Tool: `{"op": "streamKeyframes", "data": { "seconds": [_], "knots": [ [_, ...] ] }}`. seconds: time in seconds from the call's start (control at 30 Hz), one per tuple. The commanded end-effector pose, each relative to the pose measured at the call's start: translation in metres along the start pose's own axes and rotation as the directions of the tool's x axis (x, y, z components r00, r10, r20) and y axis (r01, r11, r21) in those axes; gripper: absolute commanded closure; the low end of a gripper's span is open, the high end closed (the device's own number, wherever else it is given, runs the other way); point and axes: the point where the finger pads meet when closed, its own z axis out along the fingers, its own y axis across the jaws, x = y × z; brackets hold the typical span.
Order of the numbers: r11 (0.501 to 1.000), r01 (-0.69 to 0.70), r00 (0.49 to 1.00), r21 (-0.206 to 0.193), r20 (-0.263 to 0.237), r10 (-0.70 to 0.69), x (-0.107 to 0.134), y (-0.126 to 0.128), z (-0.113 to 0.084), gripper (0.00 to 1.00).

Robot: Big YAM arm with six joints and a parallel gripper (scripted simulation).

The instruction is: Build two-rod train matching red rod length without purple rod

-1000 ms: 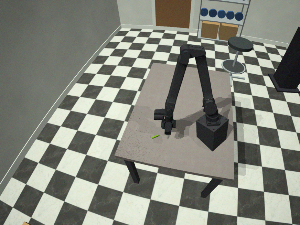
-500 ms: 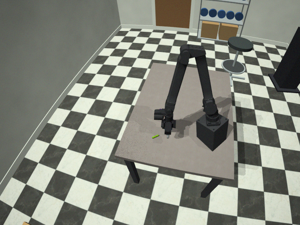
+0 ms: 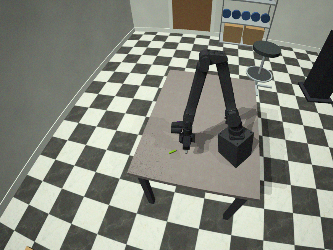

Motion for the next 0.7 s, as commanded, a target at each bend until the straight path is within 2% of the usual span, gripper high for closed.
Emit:
{"op": "streamKeyframes", "data": {
  "seconds": [0.0,0.4,0.67],
  "knots": [
    [1.0,-0.002,1.0,0.017,0.004,0.002,0.0031,-0.0107,0.0042,0.96],
    [1.0,-0.001,1.0,0.011,0.004,0.001,0.0031,-0.0077,0.0112,0.96],
    [1.0,-0.001,1.0,0.015,0.004,0.001,0.0035,-0.0089,0.0081,0.96]
  ]
}}
